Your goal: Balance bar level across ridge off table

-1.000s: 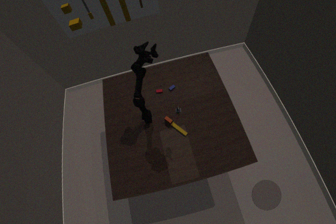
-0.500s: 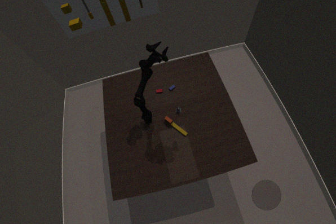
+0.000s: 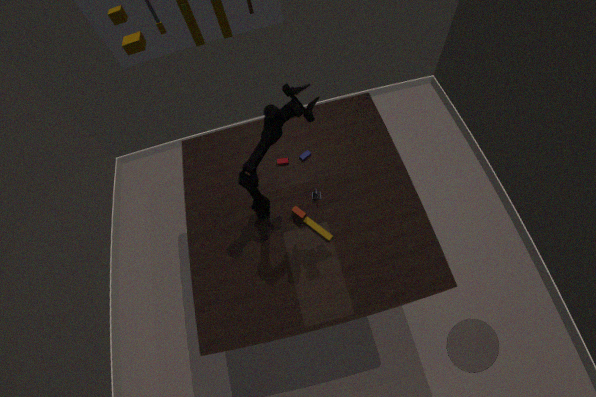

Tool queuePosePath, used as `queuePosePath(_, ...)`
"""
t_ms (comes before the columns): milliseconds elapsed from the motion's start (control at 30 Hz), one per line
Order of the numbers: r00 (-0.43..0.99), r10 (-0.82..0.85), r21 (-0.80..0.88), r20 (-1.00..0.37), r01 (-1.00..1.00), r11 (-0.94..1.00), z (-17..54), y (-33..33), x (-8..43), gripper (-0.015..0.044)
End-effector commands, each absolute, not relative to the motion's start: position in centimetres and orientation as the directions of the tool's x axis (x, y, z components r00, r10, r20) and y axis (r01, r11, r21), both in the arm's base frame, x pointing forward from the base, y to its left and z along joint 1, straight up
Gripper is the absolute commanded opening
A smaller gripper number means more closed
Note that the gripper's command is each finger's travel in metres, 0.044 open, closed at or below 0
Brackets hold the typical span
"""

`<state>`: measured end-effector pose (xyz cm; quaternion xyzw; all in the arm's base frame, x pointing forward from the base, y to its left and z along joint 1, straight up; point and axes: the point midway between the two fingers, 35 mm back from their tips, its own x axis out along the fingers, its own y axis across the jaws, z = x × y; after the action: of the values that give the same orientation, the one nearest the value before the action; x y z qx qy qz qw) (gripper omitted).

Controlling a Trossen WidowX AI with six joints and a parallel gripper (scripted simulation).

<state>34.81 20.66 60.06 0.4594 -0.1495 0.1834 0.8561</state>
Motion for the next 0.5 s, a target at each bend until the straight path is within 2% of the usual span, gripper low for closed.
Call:
queuePosePath(0,0.920,0.168,0.716,0.353,-0.381,0.585,57.9,19.5,36.7,0.0315)
queuePosePath(467,0.993,0.092,0.651,0.068,-0.114,0.750,49.6,13.9,42.1,0.0315)
